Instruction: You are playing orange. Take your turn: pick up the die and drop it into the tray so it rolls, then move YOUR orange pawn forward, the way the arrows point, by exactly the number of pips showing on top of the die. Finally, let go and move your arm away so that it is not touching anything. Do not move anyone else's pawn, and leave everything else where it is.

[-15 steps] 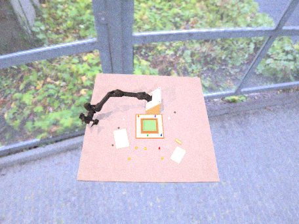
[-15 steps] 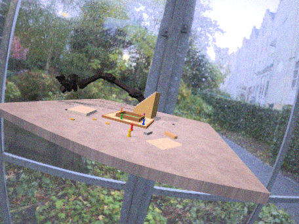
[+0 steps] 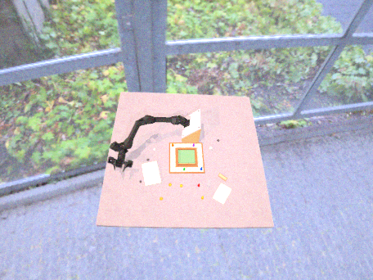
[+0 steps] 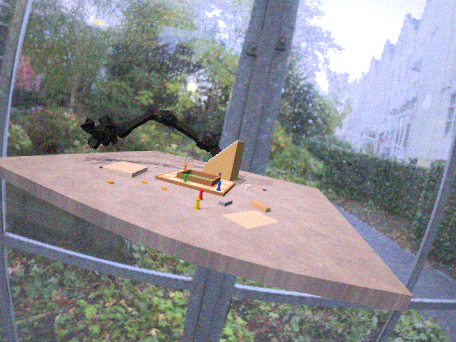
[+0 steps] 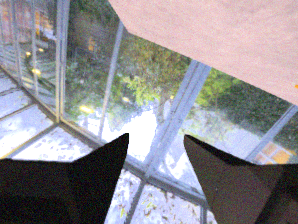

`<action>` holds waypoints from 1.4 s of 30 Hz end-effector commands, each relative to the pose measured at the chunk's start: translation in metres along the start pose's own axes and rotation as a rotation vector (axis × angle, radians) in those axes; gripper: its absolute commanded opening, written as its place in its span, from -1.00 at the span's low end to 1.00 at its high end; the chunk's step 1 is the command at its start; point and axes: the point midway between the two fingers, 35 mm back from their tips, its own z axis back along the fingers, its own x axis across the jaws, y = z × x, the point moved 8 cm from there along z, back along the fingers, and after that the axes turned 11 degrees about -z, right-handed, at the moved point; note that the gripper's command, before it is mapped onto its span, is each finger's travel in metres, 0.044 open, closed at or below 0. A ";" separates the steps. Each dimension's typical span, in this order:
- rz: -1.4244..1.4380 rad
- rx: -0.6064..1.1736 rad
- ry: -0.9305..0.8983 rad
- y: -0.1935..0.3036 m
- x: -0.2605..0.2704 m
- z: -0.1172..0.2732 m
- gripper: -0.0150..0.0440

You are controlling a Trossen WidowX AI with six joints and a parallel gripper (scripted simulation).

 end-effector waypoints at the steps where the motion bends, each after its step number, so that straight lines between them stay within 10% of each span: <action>1: -0.054 -0.044 0.070 -0.004 -0.045 -0.035 0.44; 24: 0.067 -0.218 0.728 0.043 -0.341 -0.137 0.44; 42: 0.715 -0.131 1.549 0.134 -0.599 -0.052 0.44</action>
